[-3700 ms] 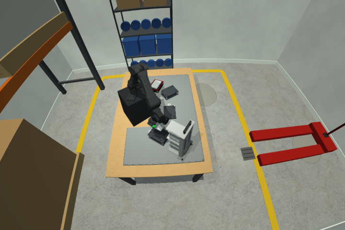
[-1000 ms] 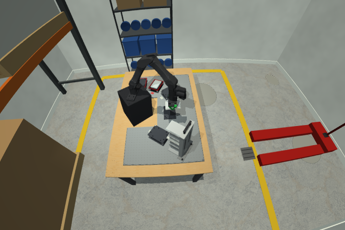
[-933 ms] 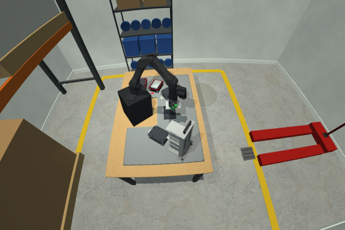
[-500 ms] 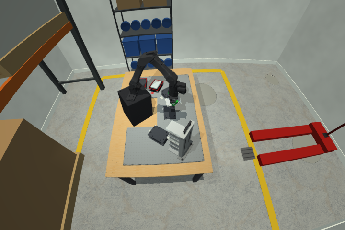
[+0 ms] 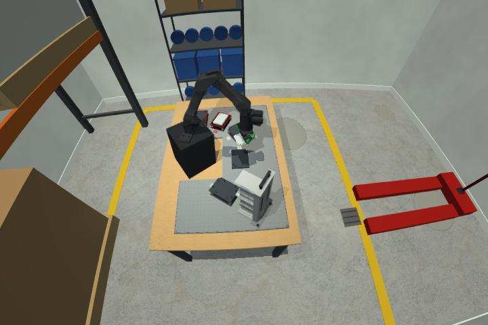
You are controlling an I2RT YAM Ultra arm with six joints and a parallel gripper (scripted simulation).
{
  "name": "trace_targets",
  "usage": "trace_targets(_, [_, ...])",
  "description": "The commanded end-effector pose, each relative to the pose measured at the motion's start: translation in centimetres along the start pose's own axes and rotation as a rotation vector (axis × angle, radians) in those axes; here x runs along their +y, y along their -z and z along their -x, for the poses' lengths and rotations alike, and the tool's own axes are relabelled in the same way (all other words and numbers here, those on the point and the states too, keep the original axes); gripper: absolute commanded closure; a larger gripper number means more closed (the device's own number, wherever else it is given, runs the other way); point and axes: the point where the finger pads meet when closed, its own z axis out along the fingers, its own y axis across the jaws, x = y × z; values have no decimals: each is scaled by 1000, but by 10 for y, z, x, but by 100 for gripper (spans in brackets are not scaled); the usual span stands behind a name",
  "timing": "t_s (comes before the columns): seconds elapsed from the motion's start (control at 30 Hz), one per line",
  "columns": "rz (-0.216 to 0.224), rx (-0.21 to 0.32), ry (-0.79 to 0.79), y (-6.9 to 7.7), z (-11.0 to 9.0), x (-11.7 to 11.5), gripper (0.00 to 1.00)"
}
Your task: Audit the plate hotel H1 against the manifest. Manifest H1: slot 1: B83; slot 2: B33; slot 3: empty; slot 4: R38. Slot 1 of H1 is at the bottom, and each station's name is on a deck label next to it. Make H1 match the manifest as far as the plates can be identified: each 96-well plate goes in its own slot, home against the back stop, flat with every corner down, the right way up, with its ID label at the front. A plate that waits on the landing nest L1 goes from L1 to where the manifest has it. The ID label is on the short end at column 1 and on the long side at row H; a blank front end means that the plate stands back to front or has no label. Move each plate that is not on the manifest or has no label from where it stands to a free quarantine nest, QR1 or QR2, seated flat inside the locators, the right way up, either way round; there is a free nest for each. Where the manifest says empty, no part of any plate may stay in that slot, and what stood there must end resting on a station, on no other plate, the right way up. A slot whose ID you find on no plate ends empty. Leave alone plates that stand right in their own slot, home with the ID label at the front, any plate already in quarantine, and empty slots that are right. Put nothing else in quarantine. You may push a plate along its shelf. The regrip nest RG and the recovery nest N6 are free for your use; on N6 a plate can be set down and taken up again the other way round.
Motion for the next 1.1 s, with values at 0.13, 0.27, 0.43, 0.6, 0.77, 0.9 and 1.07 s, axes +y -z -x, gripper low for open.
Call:
trace_targets(0.13, [-18, -30, 107, 9, 12, 14, 14])
trace_targets(0.27, [-15, -28, 139, 8, 16, 27, 14])
trace_targets(0.43, [-20, -42, 133, 13, 29, 41, 14])
trace_targets(0.6, [-24, -49, 133, 17, 40, 54, 14])
trace_targets(0.77, [-24, -53, 133, 17, 45, 63, 14])
trace_targets(0.9, [-14, -38, 132, 10, 49, 77, 14])
trace_targets(1.07, [-11, -25, 131, 10, 52, 93, 14])
